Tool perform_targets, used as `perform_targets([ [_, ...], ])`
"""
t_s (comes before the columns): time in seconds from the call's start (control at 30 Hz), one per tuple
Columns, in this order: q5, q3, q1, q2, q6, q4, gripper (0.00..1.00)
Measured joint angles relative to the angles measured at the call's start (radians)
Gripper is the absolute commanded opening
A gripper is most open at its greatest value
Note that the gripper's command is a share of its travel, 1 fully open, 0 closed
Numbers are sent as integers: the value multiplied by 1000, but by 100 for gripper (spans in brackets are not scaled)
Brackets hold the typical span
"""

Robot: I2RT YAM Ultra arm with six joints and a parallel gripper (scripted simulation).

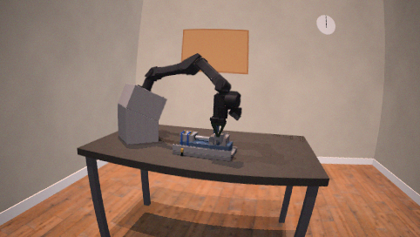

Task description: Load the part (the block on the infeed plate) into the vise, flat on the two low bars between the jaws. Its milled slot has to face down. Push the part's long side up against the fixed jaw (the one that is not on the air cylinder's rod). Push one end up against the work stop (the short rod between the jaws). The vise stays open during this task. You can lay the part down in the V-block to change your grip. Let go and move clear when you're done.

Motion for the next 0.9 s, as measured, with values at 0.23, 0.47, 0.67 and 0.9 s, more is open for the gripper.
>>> perform_targets([
  [0.23, 3, -13, 2, -7, 3, 4, 0],
  [0.47, 4, -21, 4, -10, 6, 10, 0],
  [0.67, 4, -32, 10, -18, 9, 14, 0],
  [0.9, 4, -41, 10, -23, 12, 19, 0],
])
